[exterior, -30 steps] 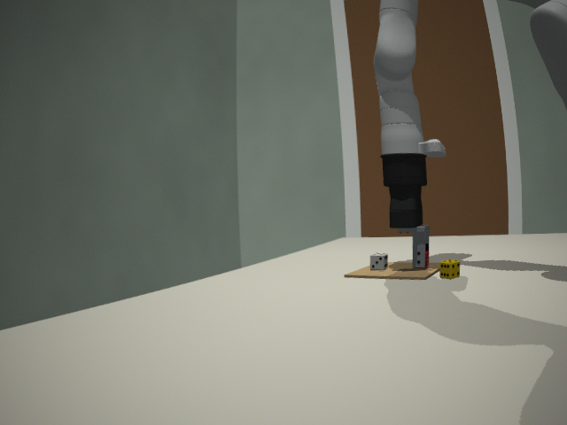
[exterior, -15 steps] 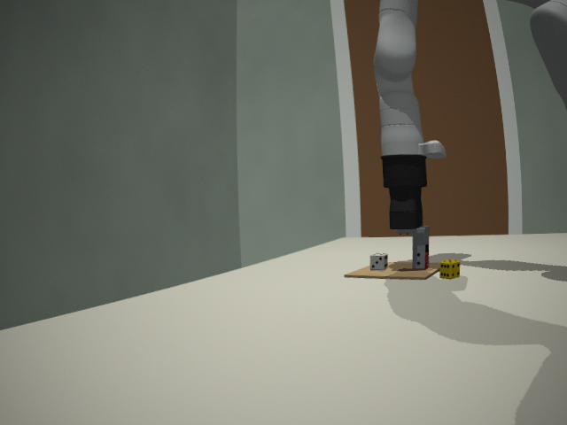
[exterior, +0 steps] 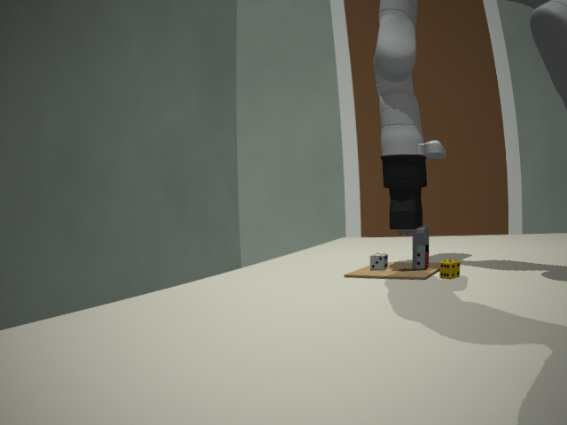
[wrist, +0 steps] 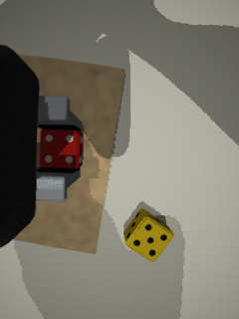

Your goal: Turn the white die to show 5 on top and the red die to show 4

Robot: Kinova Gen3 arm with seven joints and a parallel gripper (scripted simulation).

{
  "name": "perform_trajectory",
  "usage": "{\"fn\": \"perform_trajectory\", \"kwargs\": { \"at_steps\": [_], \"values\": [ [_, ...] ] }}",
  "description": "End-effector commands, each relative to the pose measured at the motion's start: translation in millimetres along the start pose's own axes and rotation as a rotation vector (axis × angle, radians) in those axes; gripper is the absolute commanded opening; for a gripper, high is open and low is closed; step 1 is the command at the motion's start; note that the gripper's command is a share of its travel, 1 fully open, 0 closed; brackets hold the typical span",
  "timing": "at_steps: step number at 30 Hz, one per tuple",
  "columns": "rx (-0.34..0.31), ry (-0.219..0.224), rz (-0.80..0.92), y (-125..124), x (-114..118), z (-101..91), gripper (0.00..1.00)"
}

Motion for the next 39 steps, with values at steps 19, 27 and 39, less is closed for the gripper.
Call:
{"fn": "perform_trajectory", "kwargs": {
  "at_steps": [19, 27, 39],
  "values": [
    [-0.002, 0.001, 0.012, -0.3, 0.8, 0.2, 0.55],
    [-0.002, 0.001, 0.012, -0.3, 0.8, 0.2, 0.73],
    [-0.002, 0.001, 0.012, -0.3, 0.8, 0.2, 0.79]
  ]
}}
Point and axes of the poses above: the point where the finger pads meet when closed, its own z axis out along the fingers, its own x axis across the jaws, y = z × x, the point moved 6 cm from there along -z, back along the fingers, and after that the axes turned 1 degree about z, right-handed, at the moved point
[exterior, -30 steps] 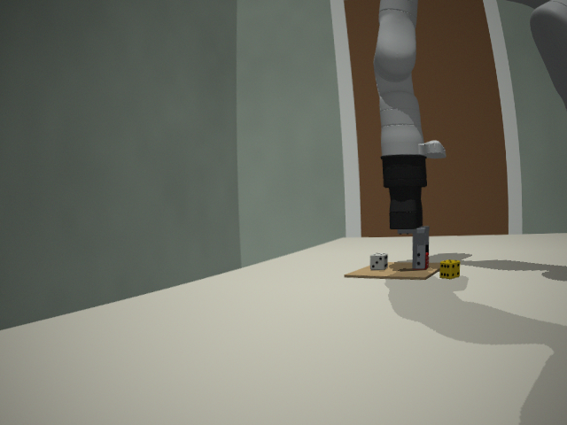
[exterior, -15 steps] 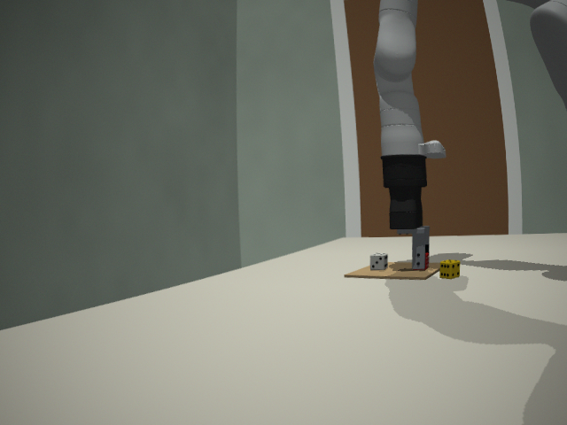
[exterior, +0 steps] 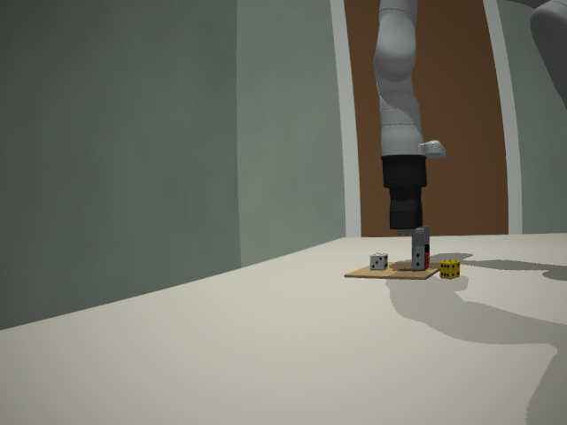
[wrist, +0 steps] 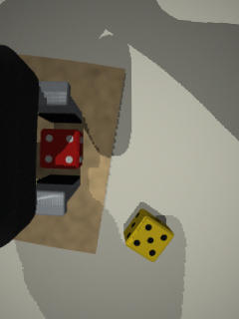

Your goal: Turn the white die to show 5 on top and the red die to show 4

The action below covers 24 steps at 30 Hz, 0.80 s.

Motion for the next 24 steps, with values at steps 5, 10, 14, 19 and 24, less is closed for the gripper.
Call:
{"fn": "perform_trajectory", "kwargs": {
  "at_steps": [5, 10, 14, 19, 24],
  "values": [
    [-0.002, 0.001, 0.012, 0, 1, -2.3, 0.79],
    [-0.002, 0.001, 0.012, 0, 1, -8.5, 0.79],
    [-0.002, 0.001, 0.012, 0, 1, -23.1, 0.79],
    [-0.002, 0.001, 0.012, 0, 1, -47.5, 0.79],
    [-0.002, 0.001, 0.012, 0, 1, -62.2, 0.79]
  ]
}}
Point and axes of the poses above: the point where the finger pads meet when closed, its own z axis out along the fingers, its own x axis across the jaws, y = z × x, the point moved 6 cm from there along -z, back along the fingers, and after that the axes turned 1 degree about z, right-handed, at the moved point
